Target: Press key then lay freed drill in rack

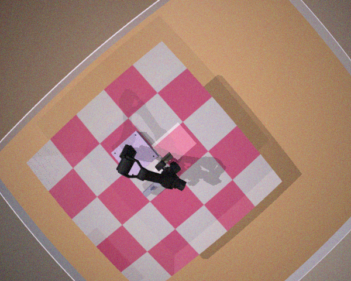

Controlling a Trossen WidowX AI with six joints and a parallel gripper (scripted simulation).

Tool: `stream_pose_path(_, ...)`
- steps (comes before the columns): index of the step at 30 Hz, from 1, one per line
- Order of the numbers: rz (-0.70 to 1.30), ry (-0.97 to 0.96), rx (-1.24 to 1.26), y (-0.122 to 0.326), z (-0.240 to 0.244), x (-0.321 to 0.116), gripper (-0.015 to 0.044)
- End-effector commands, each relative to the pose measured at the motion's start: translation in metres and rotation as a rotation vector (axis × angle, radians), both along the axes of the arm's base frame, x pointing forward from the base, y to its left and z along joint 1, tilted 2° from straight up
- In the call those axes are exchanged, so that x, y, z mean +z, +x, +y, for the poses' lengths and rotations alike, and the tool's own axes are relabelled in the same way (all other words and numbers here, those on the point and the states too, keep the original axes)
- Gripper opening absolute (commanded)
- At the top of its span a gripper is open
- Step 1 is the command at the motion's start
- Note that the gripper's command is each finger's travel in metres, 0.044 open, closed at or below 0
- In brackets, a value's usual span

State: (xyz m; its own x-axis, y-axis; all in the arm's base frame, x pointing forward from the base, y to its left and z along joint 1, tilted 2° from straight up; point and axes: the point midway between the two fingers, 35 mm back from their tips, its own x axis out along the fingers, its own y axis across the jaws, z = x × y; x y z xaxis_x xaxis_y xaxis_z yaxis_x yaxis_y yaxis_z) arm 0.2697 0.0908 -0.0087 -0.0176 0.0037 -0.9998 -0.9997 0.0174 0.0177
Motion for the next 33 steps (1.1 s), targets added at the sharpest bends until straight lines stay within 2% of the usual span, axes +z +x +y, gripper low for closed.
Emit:
stream_pose_path(1, 0.002, 0.001, 0.004, 0.0, 0.003, 0.0, 0.0)
stream_pose_path(33, 0.002, 0.004, 0.005, 0.002, 0.047, 0.001, 0.0)
